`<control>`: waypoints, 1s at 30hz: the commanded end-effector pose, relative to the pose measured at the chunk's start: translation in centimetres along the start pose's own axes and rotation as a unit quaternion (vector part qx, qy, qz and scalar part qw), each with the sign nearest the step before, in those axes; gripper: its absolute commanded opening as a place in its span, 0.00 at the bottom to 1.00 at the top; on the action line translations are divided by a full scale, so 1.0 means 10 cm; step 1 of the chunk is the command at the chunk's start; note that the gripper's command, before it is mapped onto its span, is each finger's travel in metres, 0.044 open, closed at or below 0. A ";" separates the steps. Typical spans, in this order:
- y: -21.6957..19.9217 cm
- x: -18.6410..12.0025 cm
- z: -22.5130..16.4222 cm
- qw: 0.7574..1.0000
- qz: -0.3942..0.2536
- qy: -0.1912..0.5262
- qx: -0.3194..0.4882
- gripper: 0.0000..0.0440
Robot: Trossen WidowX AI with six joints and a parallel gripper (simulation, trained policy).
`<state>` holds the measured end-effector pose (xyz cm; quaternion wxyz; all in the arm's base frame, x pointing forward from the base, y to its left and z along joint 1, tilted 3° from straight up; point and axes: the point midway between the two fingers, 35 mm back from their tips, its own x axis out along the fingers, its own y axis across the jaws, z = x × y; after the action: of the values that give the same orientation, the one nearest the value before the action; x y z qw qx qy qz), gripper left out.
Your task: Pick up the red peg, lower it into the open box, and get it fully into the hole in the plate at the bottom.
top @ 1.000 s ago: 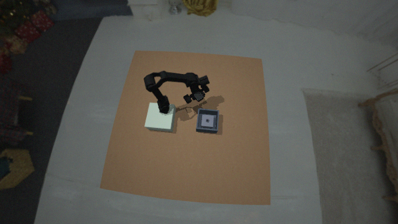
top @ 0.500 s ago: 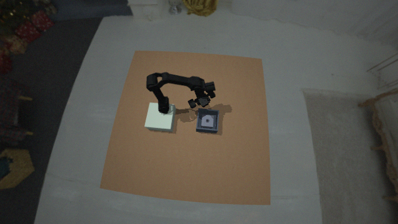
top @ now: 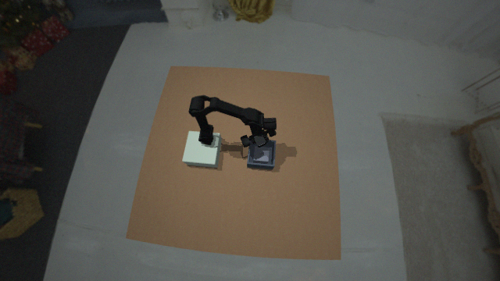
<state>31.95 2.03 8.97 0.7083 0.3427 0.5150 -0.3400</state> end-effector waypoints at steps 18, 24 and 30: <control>-0.05 0.57 0.24 0.999 -0.028 0.036 0.013 0.21; -0.04 0.68 0.28 0.998 -0.040 0.041 0.006 0.32; 0.07 0.72 0.46 0.999 -0.033 0.032 0.000 0.61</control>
<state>35.69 -2.04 3.11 0.6755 0.3372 0.5516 -0.3546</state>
